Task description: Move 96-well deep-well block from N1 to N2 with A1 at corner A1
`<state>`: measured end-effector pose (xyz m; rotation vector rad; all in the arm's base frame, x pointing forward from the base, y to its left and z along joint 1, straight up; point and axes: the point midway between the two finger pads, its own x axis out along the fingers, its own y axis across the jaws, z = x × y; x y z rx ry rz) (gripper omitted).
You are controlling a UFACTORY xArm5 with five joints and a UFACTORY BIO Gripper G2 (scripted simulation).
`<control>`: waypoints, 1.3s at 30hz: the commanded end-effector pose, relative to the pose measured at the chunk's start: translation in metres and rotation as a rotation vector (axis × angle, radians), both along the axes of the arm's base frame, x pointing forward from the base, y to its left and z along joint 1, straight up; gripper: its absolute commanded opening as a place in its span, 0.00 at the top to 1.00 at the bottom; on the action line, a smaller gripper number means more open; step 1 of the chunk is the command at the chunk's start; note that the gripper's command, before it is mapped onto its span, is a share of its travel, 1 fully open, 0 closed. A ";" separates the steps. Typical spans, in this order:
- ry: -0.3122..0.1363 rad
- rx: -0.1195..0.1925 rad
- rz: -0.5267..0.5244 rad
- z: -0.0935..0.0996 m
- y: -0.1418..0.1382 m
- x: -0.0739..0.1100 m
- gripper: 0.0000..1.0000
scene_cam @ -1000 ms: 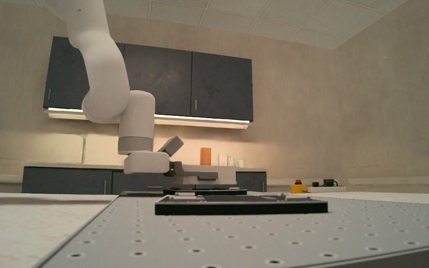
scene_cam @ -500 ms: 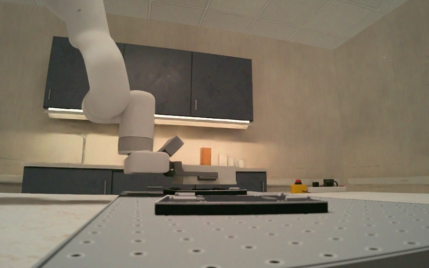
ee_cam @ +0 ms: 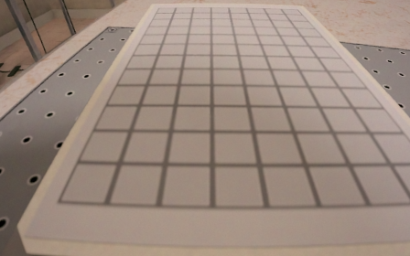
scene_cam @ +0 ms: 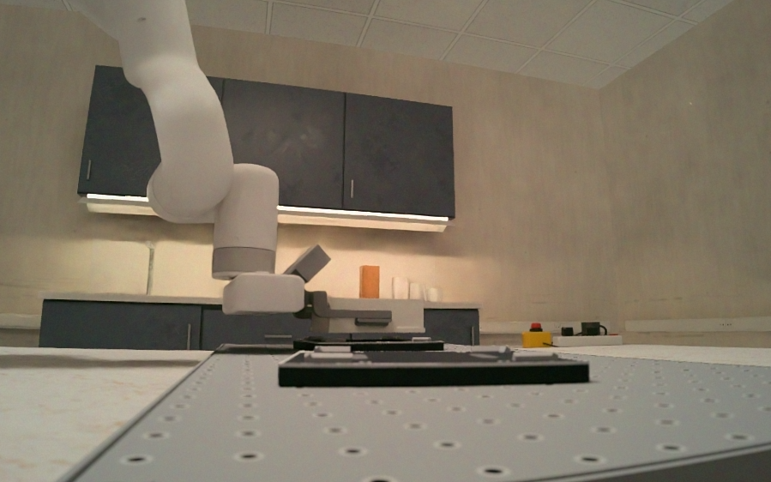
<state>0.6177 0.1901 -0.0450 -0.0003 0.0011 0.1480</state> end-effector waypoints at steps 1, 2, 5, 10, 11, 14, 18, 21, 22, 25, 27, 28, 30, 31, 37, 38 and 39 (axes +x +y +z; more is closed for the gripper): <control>-0.003 0.005 0.000 0.001 0.000 0.001 1.00; -0.003 0.005 0.000 0.001 0.000 0.001 1.00; -0.003 0.005 0.000 0.001 0.000 0.001 1.00; -0.003 0.005 0.000 0.000 0.000 0.001 1.00; -0.003 0.005 0.000 0.000 0.000 0.001 1.00; -0.003 0.005 0.000 0.000 0.000 0.001 1.00; -0.003 0.005 0.000 -0.001 0.000 0.001 1.00; -0.003 0.005 0.000 -0.001 0.000 0.001 1.00; -0.003 0.005 0.000 -0.001 0.000 0.001 1.00; -0.003 0.005 0.000 -0.002 0.000 0.001 1.00; -0.003 0.005 0.000 -0.002 0.000 0.001 1.00; -0.003 0.005 0.000 -0.002 0.000 0.001 1.00; -0.003 0.005 0.000 -0.003 0.000 0.001 1.00; -0.003 0.005 0.000 -0.003 0.000 0.001 1.00; -0.003 0.005 0.000 -0.004 0.000 0.001 1.00; -0.003 0.005 0.000 -0.004 0.000 0.001 1.00; -0.003 0.005 0.000 -0.004 0.000 0.001 1.00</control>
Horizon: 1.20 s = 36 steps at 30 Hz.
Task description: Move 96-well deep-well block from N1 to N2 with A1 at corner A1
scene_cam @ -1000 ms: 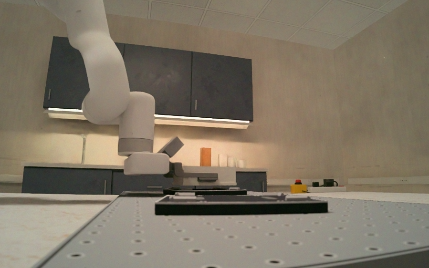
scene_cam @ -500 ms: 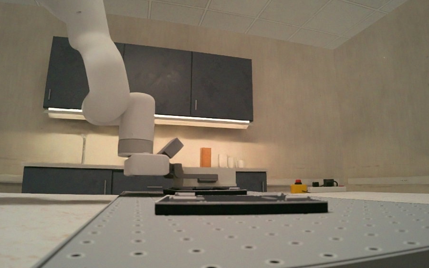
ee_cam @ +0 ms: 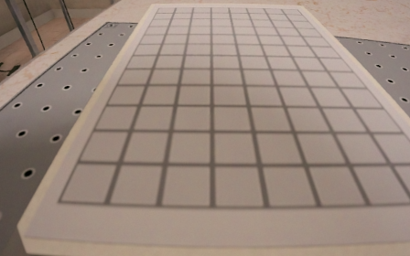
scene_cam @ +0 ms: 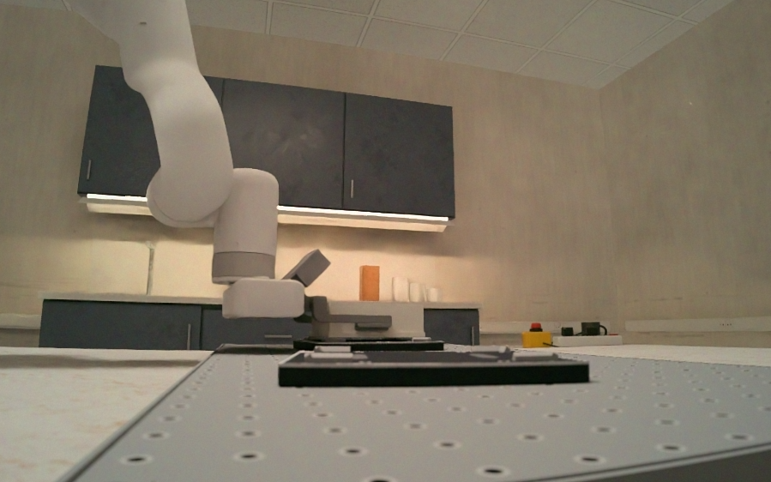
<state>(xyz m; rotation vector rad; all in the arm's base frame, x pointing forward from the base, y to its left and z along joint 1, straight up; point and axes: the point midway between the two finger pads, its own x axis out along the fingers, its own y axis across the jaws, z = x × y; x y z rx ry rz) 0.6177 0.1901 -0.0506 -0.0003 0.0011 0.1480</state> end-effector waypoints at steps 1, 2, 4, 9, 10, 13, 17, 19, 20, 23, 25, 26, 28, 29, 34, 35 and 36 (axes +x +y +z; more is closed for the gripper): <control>-0.003 0.005 0.000 0.002 0.000 0.001 1.00; -0.003 0.005 0.000 0.001 0.000 0.001 1.00; -0.003 0.005 0.000 0.001 0.000 0.001 1.00; -0.003 0.005 0.000 0.000 0.000 0.001 1.00; -0.003 0.005 0.000 0.000 0.000 0.001 1.00; -0.003 0.005 0.000 0.000 0.000 0.001 1.00; -0.003 0.005 0.000 -0.001 0.000 0.001 1.00; -0.003 0.005 0.000 -0.001 0.000 0.001 1.00; -0.003 0.005 0.000 -0.001 0.000 0.001 1.00; -0.003 0.005 0.000 -0.002 0.000 0.001 1.00; -0.003 0.005 0.000 -0.002 0.000 0.001 0.63; -0.003 0.005 0.000 -0.002 0.000 0.001 0.63; -0.003 0.005 0.000 -0.002 0.000 0.001 0.63; -0.003 0.005 0.000 -0.002 0.000 0.001 0.63; -0.003 0.005 0.000 -0.002 0.000 0.001 0.63; -0.003 0.005 0.000 -0.002 0.000 0.001 0.63; -0.003 0.005 0.000 -0.002 0.000 0.001 0.63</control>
